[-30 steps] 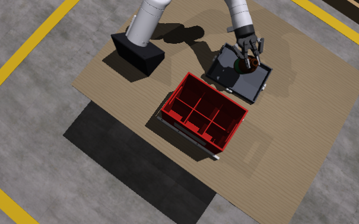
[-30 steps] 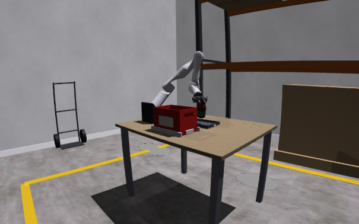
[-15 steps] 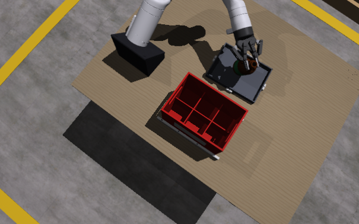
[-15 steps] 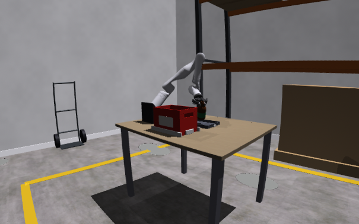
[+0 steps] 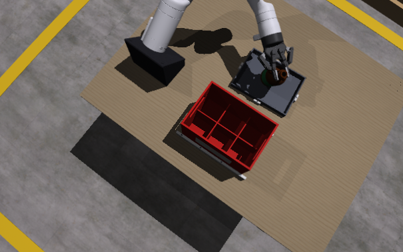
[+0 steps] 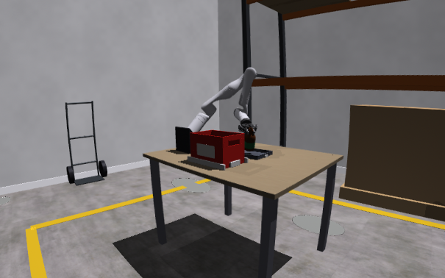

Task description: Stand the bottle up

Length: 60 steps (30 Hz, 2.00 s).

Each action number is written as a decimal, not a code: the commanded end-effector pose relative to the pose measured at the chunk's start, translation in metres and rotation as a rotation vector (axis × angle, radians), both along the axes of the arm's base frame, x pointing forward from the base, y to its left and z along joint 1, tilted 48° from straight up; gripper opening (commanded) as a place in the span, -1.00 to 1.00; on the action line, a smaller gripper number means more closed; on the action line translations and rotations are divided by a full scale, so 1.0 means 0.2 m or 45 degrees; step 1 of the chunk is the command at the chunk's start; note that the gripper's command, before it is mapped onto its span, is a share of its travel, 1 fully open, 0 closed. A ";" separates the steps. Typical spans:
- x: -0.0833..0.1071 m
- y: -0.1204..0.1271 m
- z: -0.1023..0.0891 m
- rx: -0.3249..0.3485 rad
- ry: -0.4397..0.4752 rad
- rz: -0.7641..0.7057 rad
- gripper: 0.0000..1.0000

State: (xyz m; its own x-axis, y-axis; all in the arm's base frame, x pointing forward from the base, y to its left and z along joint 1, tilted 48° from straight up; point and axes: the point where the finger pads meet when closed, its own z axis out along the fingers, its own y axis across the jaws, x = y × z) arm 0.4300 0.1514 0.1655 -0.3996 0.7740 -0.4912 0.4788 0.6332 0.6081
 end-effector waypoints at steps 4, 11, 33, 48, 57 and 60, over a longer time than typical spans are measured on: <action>-0.01 0.04 -0.03 0.000 0.008 0.010 -1.00; -0.01 0.05 -0.04 0.000 0.008 0.010 -1.00; -0.02 0.07 -0.07 0.000 0.008 0.010 -1.00; -0.02 0.07 -0.07 0.000 0.008 0.010 -1.00; -0.02 0.07 -0.07 0.000 0.008 0.010 -1.00; -0.02 0.07 -0.07 0.000 0.008 0.010 -1.00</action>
